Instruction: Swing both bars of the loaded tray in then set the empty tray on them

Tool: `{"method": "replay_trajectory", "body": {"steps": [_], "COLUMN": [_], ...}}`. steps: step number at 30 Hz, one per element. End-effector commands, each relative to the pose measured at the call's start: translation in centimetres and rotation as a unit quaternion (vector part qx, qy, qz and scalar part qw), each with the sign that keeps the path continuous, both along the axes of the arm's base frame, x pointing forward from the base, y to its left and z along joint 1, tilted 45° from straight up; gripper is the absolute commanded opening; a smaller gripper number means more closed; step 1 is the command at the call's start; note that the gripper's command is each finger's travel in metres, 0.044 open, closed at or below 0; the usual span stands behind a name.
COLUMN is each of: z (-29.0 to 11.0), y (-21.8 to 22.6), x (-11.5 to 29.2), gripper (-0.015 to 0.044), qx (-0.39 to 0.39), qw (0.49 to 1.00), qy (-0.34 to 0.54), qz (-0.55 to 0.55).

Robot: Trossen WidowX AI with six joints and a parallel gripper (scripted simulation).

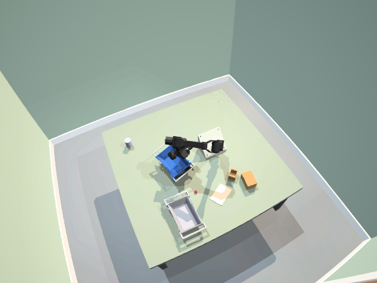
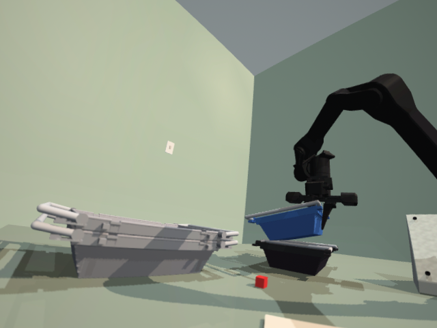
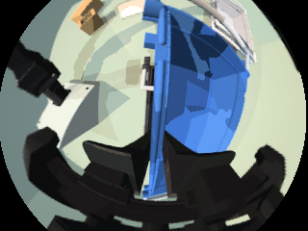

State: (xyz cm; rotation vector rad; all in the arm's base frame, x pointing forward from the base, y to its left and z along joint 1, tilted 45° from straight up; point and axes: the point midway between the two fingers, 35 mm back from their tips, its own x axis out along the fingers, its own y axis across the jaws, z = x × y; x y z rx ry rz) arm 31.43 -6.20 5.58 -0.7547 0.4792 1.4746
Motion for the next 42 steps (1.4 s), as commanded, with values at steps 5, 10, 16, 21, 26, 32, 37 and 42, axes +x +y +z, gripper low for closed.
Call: {"method": "replay_trajectory", "body": {"steps": [5, 10, 16, 21, 26, 32, 37, 42], "z": [-0.5, -0.5, -0.5, -0.2, -1.0, -1.3, -1.3, -1.3], "y": [0.3, 0.3, 0.3, 0.1, 0.4, 0.5, 0.5, 0.5], "x": [-0.6, -0.6, -0.6, -0.1, -0.7, -0.9, -0.9, -0.9], "gripper": [0.0, 0.0, 0.0, 0.0, 0.0, 0.0, 0.0, 0.0], "qx": [-0.003, -0.003, -0.003, 0.0, -0.002, -0.003, -0.003, -0.003], "qw": [1.0, 1.0, 1.0, 1.0, 1.0, 1.0, 1.0, 1.0], "qy": [0.017, 0.017, 0.017, 0.003, 0.013, 0.017, 0.017, 0.017], "qz": [0.004, 0.004, 0.004, 0.001, 0.003, 0.004, 0.004, 0.004]}}
